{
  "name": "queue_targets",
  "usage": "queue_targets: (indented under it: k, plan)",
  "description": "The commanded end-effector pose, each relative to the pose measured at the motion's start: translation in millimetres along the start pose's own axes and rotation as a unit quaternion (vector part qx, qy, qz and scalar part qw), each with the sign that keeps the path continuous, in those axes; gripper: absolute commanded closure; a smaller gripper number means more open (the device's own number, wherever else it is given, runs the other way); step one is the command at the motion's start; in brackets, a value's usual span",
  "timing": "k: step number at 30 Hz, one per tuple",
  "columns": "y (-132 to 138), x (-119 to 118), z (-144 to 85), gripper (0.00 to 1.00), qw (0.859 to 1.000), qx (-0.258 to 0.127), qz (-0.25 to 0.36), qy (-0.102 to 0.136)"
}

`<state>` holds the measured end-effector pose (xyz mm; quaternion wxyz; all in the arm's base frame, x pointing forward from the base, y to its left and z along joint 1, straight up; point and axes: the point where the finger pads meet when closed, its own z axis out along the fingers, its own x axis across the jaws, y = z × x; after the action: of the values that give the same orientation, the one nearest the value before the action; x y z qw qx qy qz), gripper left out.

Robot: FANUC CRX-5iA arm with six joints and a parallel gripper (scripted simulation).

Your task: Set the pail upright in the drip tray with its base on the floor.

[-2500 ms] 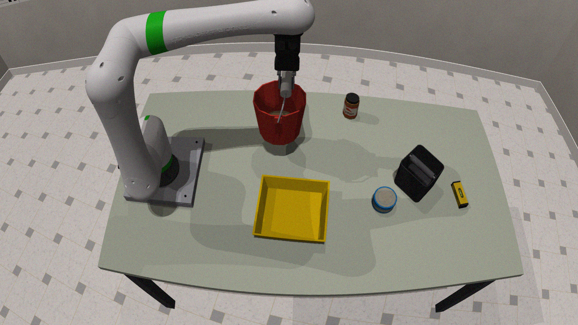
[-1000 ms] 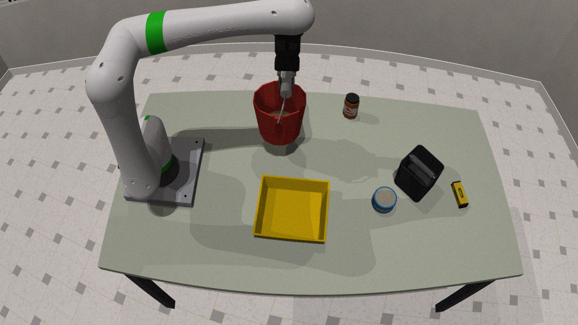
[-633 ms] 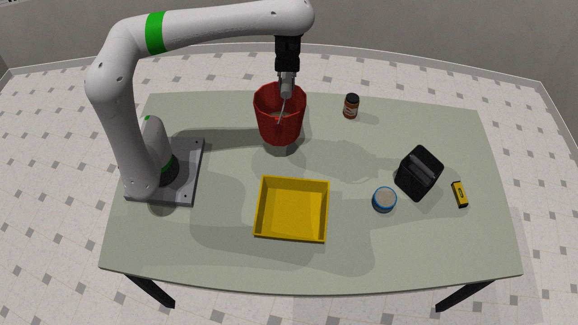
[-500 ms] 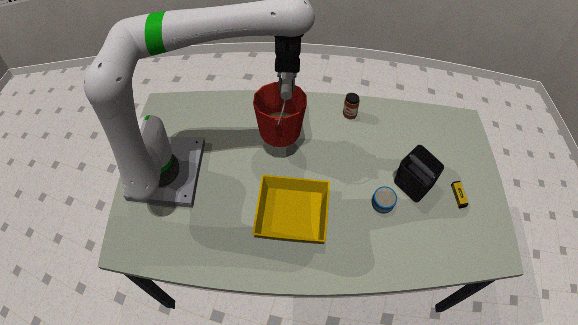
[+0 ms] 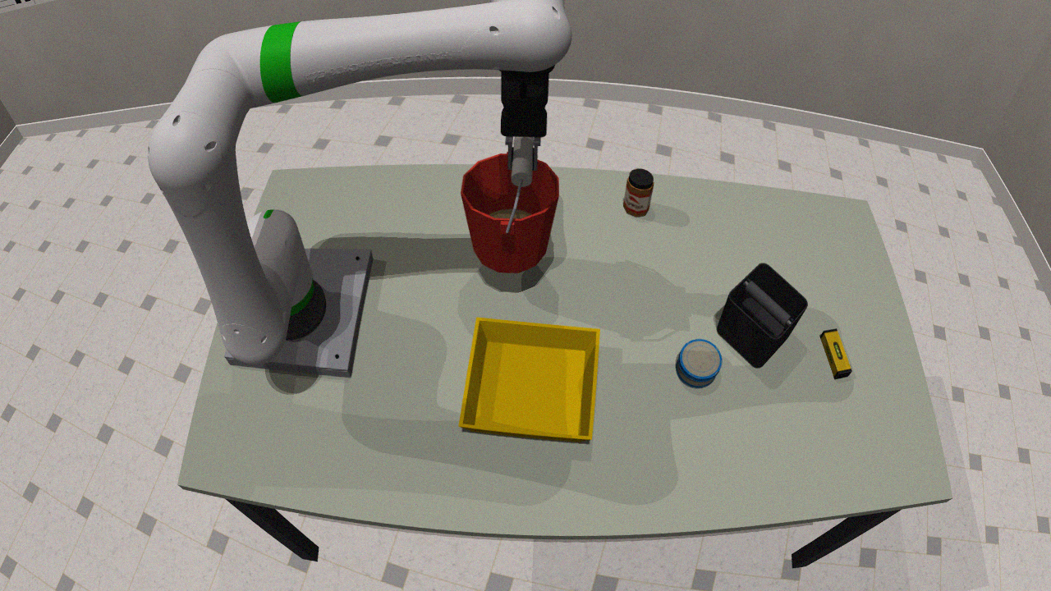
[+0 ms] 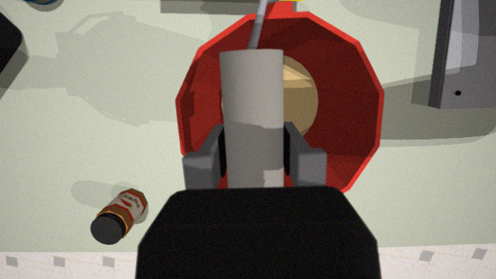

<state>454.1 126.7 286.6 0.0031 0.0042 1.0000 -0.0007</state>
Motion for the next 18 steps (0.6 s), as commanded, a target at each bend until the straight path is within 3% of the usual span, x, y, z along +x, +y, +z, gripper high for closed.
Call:
queue_targets:
  k: [1, 18]
  plan:
    - [-3.8, -1.1, -1.1, 1.00, 1.000, -0.001, 0.000, -0.001]
    - [-30.5, -6.2, -1.1, 1.00, 1.000, -0.001, 0.000, -0.001]
